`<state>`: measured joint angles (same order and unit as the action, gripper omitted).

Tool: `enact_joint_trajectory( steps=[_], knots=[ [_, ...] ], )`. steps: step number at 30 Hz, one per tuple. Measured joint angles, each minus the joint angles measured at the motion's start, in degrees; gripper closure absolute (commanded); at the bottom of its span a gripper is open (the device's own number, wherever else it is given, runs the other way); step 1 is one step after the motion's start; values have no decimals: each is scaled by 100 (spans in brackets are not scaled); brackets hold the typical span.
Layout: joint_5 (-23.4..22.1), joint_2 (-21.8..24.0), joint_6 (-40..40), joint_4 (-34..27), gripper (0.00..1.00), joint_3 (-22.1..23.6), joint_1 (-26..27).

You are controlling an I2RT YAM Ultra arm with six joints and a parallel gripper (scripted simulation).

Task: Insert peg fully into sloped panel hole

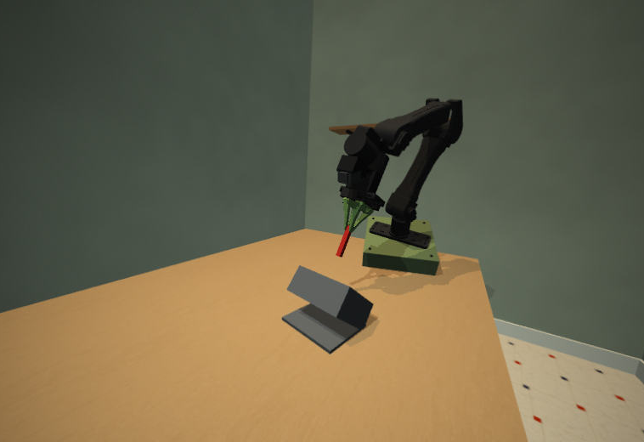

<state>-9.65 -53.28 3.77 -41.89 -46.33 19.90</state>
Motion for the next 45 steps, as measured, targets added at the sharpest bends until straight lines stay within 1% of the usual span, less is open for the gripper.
enact_joint_trajectory(
  steps=[41,45],
  knots=[
    [590,1244,-1401,984,100,590,-1379],
    [625,1270,-1475,1027,100,595,-1416]
  ],
)
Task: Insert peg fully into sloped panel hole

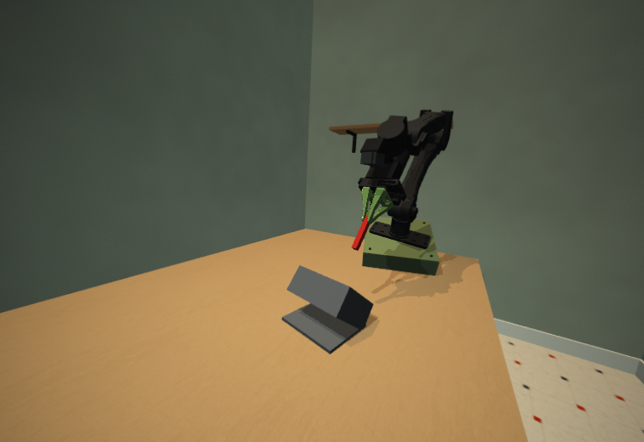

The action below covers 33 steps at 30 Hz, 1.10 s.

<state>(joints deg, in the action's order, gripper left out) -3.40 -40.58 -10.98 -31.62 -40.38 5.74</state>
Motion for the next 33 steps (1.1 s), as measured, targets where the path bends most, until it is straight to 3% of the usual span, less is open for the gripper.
enact_joint_trajectory(
  steps=[8,33],
  knots=[
    [37,-44,-44,155,100,-2,0],
    [105,-922,-90,1250,100,249,-72]
  ],
)
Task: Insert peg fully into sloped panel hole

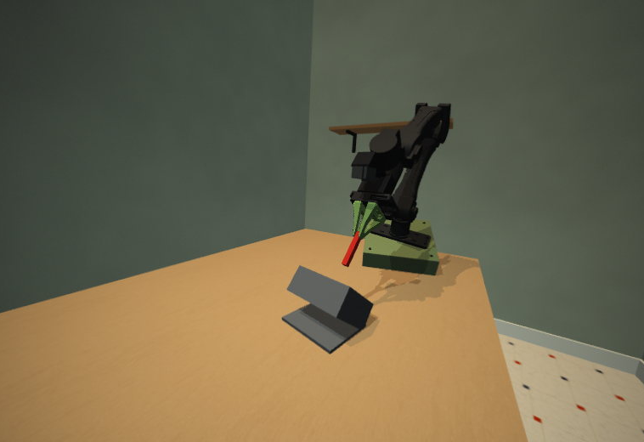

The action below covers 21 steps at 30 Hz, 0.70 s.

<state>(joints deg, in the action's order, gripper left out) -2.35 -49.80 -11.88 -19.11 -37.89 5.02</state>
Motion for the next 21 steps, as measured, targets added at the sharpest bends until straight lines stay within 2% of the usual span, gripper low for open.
enact_joint_trajectory(
  steps=[21],
  knots=[
    [31,-286,-15,518,100,151,-28]
  ],
)
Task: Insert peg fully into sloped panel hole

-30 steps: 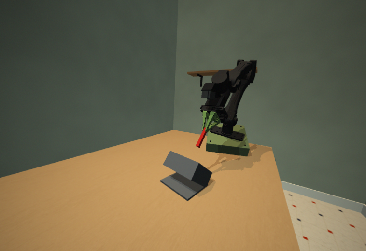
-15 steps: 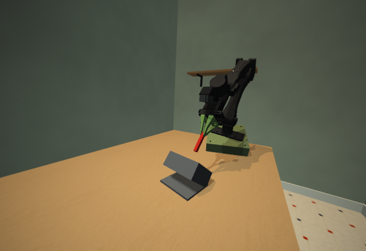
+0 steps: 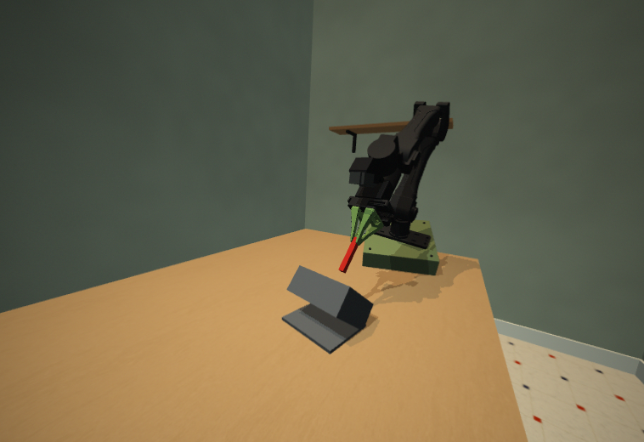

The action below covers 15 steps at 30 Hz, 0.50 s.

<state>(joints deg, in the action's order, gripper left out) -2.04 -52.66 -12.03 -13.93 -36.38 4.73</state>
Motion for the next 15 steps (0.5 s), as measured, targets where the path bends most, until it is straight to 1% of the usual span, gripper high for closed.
enact_joint_trajectory(
  steps=[15],
  knots=[
    [17,-424,-11,466,100,17,-22]
  ],
)
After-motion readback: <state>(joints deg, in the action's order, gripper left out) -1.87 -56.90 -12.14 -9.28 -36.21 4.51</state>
